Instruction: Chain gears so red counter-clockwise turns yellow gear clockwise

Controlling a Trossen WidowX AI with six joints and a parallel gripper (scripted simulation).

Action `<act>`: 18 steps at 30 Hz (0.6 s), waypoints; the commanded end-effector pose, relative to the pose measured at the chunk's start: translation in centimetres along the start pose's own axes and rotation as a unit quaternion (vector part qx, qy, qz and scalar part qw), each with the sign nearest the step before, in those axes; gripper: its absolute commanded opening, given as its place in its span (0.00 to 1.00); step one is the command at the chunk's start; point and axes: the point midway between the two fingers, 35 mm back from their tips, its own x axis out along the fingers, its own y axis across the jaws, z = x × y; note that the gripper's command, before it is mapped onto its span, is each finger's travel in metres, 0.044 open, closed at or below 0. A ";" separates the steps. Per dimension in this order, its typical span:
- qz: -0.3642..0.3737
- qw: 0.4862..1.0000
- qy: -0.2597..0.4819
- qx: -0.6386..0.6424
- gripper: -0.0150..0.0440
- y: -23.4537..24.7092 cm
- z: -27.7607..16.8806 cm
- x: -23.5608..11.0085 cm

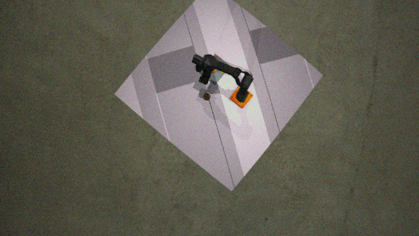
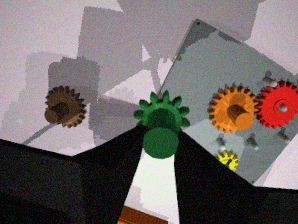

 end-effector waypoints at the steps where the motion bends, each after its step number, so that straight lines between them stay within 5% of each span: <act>1: -0.003 1.000 -0.001 -0.003 0.25 -0.9 -0.4 0.3; 18: -0.005 1.000 0.000 -0.005 0.25 -4.5 -2.2 1.9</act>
